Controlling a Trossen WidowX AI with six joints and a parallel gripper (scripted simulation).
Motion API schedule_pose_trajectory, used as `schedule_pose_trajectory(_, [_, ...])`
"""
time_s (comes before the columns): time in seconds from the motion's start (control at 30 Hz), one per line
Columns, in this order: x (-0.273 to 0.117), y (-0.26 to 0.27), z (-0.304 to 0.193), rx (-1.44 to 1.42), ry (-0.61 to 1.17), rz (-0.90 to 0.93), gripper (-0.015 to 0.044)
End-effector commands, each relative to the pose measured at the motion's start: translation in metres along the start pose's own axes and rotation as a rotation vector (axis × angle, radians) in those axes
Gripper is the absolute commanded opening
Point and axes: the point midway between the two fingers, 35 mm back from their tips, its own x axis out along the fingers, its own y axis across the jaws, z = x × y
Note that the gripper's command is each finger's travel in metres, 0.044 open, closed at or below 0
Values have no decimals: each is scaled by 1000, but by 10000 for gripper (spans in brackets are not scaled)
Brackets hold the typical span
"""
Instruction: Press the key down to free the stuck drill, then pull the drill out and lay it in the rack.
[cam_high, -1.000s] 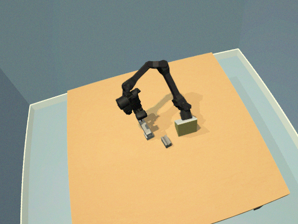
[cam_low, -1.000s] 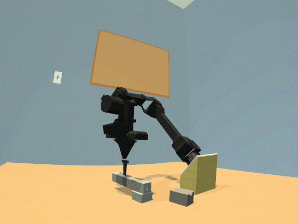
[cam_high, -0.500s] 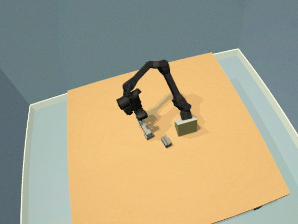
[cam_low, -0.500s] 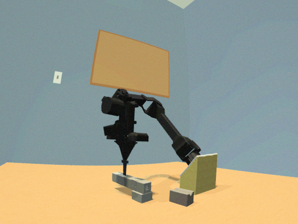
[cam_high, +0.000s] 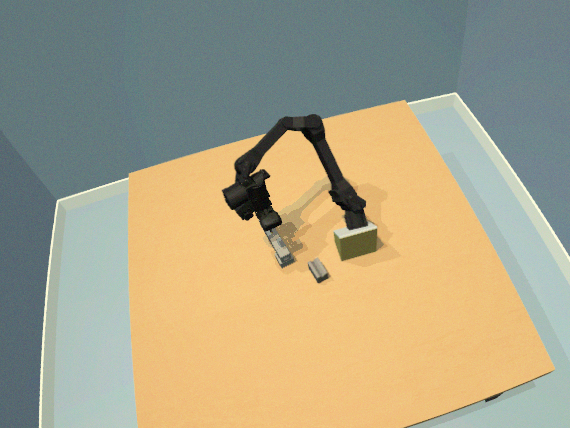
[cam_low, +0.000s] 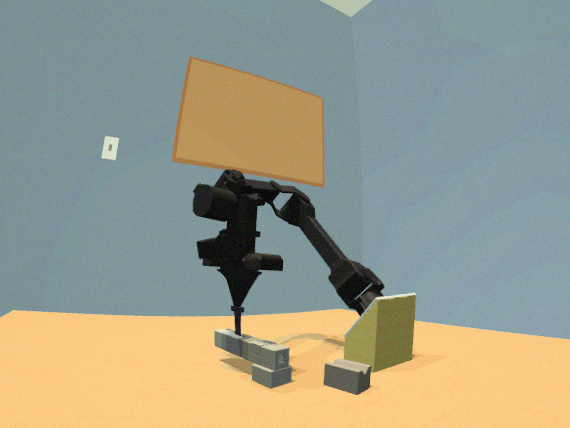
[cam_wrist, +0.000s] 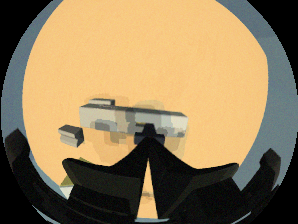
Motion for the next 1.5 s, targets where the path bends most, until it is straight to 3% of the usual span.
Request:
schedule_pose_trajectory(0.0, [9, -2, -3, 1, 21, -6, 0])
schedule_pose_trajectory(1.47, [24, -4, -8, 1, 22, -6, 0])
